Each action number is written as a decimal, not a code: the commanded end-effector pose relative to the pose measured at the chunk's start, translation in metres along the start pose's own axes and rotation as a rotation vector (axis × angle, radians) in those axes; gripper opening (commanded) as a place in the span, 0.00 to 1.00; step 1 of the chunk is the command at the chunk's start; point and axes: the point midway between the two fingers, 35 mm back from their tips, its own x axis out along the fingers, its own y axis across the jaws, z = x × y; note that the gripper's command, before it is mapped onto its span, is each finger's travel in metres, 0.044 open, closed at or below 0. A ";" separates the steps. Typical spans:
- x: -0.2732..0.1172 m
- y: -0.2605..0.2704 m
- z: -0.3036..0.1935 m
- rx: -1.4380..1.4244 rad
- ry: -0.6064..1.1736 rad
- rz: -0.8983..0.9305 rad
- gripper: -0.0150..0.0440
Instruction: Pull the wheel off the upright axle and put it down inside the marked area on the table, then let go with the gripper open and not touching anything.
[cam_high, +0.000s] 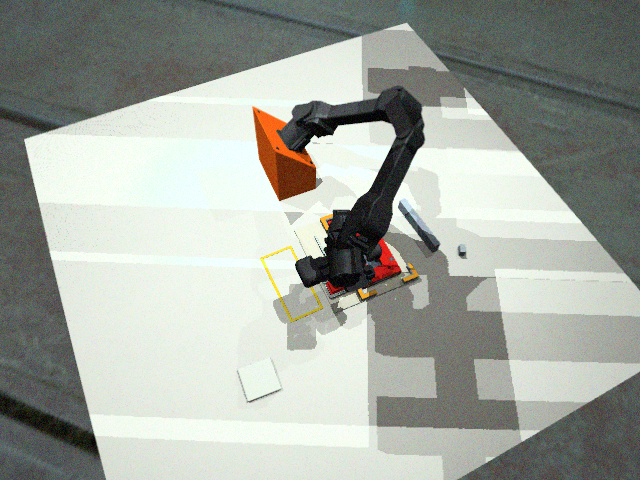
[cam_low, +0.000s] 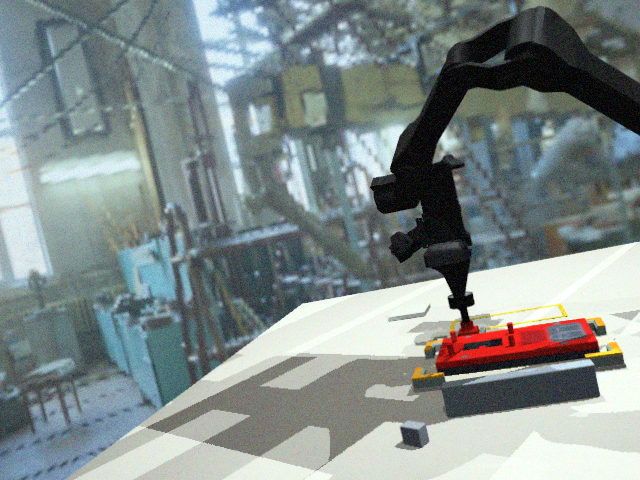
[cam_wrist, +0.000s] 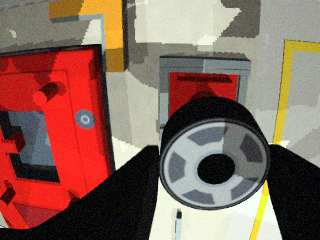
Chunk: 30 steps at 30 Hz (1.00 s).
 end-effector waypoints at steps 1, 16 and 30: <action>-0.002 0.001 0.000 -0.009 0.001 -0.004 0.25; -0.007 0.001 0.000 -0.008 0.001 -0.004 0.25; -0.037 0.000 -0.001 -0.007 0.000 -0.005 0.25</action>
